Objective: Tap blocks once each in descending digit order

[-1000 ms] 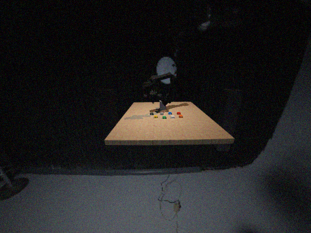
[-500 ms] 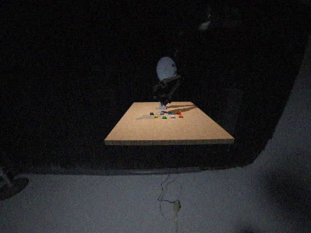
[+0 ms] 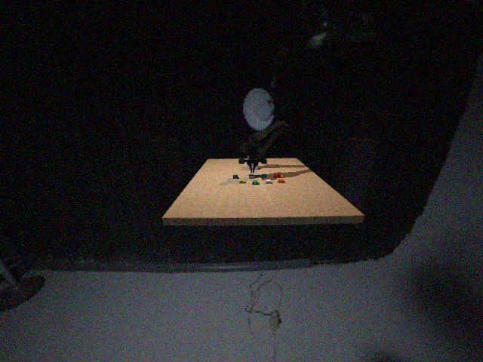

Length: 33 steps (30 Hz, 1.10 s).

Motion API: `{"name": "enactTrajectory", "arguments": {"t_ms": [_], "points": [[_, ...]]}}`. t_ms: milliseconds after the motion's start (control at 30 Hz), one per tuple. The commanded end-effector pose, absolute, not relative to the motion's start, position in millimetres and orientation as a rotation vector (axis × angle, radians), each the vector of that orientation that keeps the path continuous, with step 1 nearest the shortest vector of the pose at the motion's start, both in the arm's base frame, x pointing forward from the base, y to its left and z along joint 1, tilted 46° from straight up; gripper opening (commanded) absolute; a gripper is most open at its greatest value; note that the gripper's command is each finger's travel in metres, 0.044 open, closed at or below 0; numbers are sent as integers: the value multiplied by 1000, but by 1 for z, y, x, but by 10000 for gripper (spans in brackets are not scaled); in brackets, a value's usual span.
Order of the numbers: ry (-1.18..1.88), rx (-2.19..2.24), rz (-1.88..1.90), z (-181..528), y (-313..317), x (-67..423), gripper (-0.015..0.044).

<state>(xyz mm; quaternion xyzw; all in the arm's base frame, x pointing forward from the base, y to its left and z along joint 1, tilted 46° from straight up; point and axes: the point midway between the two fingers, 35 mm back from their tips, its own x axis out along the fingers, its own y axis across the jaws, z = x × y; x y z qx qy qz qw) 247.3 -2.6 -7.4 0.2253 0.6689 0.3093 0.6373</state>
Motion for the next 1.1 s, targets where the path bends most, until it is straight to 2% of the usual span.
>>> {"name": "enactTrajectory", "arguments": {"t_ms": [0,500,800,1067], "points": [[1533,525,708,-13,3,245,20],[1533,526,709,-23,14,243,20],[1533,525,708,-1,-9,246,20],[1535,524,706,55,-65,253,20]]}}
